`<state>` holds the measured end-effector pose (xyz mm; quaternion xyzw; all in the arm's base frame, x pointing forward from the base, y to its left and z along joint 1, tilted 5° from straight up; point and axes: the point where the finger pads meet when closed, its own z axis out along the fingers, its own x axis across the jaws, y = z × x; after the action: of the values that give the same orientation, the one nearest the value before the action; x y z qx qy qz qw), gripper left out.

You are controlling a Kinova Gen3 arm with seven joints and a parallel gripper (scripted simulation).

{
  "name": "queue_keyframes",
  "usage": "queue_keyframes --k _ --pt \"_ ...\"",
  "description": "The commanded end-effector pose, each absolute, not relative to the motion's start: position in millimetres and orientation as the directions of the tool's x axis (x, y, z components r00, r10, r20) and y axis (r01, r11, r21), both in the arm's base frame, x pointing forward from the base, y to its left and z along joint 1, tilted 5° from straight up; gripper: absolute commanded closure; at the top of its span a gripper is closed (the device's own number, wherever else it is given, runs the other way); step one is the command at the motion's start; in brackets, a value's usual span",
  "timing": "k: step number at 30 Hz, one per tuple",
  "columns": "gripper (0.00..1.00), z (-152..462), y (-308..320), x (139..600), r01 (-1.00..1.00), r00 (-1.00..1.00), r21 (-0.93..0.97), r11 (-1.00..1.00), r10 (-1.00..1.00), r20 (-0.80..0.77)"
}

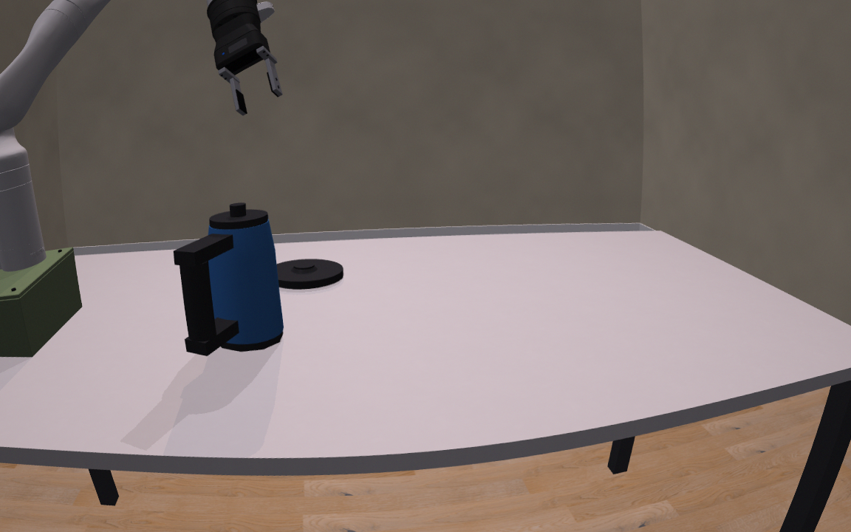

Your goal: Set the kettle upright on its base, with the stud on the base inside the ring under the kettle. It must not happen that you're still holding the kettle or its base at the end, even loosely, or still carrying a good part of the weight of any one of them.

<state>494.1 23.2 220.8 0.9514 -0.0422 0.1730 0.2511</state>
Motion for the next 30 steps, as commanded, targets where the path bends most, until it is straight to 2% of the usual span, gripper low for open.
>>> queue_keyframes --k 1,30 --pt "0.00 221.1 25.8 481.8 -0.175 0.940 0.427 -0.887 -0.021 0.341" --pt "0.00 204.2 45.4 372.6 -0.219 0.970 0.222 -0.950 -0.186 0.158"
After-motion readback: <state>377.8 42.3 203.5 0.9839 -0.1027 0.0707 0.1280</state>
